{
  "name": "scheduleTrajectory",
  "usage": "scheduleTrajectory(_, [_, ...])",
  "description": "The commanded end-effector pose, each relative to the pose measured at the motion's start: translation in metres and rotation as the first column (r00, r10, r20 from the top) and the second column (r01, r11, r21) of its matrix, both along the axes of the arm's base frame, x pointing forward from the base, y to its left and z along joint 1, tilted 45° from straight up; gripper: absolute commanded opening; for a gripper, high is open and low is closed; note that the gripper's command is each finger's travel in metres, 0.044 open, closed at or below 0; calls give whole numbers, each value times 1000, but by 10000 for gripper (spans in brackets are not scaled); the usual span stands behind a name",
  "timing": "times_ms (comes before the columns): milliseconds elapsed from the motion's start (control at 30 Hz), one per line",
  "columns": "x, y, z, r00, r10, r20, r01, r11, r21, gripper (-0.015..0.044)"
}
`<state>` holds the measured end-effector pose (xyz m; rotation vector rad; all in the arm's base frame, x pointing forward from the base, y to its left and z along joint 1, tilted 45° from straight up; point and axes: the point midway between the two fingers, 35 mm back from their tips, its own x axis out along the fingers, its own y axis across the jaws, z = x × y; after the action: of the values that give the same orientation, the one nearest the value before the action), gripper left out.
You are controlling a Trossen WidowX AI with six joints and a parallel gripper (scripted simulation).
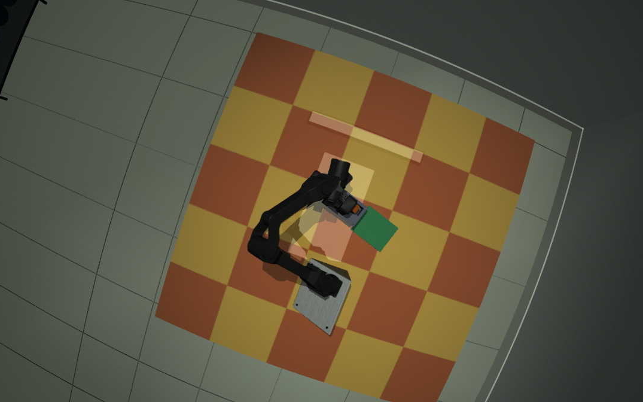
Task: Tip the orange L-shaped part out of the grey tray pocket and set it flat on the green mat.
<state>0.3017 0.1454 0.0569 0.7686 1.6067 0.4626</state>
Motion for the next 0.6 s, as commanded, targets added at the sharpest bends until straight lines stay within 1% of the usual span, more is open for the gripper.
scheduleTrajectory(0, [1, -1, 5, 1000, -1, -3, 1, 1000, -2, 180])
scheduleTrajectory(200, [2, -1, 15, 1000, -3, -7, 3, 1000, -5, 180])
scheduleTrajectory(267, [4, -8, 20, 1000, -4, -7, 4, 1000, -7, 180])
scheduleTrajectory(367, [7, -35, 39, 1000, -4, -7, 4, 1000, -14, 180])
scheduleTrajectory(467, [6, -69, 67, 1000, -4, -8, 3, 1000, -12, 180])
scheduleTrajectory(567, [4, -78, 75, 1000, -3, -8, 3, 1000, -9, 180])
